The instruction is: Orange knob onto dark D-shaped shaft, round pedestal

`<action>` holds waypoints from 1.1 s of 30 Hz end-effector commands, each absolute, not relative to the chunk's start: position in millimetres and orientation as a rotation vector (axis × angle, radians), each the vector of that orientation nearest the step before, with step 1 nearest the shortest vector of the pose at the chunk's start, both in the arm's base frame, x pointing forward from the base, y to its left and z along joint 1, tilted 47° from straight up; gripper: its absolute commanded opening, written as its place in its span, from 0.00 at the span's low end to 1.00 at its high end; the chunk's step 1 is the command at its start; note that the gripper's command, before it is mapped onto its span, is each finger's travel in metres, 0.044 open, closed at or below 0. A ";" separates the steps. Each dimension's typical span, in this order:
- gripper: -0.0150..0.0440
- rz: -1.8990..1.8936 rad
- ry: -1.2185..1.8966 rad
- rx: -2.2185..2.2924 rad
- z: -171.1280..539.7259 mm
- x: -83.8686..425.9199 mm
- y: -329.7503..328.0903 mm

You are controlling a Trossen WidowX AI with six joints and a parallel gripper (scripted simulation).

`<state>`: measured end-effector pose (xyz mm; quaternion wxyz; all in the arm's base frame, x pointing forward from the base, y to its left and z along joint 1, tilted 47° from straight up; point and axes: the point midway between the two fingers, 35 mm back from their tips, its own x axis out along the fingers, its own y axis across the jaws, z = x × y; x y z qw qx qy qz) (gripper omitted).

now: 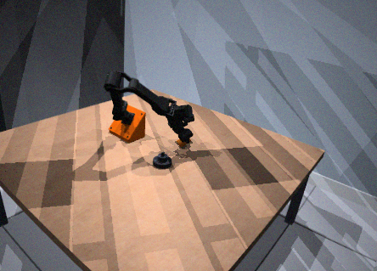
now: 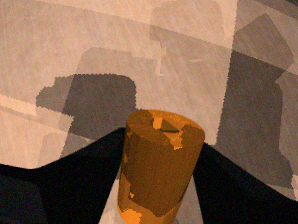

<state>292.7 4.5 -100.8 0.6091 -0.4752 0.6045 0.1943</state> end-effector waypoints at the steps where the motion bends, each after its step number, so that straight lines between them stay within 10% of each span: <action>1: 0.56 0.486 1.332 -1.076 -96.9 289.7 2.9; 33: 0.56 0.714 0.876 -0.872 -79.3 268.7 -17.9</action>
